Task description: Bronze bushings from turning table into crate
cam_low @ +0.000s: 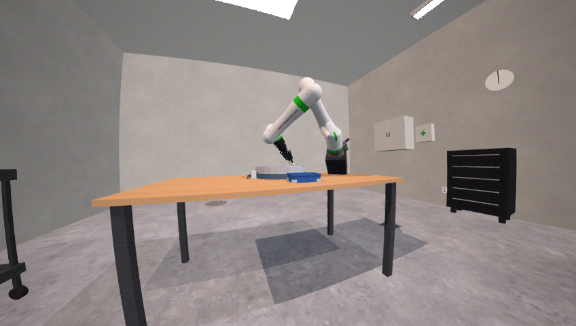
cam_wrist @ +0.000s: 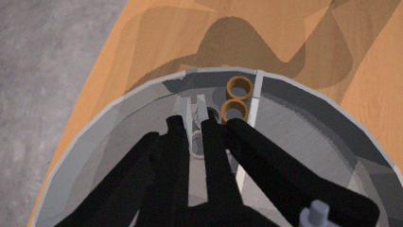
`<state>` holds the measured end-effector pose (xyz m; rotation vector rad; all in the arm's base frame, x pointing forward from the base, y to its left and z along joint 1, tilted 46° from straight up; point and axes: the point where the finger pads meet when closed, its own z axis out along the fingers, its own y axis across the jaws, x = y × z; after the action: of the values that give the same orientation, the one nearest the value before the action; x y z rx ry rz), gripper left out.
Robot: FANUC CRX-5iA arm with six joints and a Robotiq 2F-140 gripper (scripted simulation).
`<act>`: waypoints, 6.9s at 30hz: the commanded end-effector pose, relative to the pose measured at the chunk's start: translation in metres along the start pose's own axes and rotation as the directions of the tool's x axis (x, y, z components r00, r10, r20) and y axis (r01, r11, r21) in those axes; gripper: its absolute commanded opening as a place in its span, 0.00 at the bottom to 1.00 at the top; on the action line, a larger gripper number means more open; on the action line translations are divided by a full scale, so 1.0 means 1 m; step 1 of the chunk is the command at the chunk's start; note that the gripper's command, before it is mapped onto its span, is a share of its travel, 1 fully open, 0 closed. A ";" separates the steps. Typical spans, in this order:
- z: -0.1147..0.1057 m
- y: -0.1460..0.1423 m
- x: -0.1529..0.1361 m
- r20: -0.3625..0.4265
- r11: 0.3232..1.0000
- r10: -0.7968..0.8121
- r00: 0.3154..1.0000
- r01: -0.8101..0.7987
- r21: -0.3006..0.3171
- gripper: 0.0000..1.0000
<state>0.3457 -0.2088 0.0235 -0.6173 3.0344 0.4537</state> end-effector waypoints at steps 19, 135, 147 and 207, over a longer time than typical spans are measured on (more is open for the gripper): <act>0.002 0.000 -0.001 0.000 1.000 0.000 1.000 0.000 0.000 0.06; 0.003 0.000 -0.003 0.000 1.000 0.000 1.000 0.000 0.000 0.00; -0.035 0.000 0.029 0.000 1.000 0.000 1.000 0.000 0.000 0.00; -0.118 -0.010 -0.056 0.000 1.000 0.000 1.000 0.000 0.000 0.00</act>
<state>0.3717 -0.2304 0.1081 -0.6186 3.0308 0.4473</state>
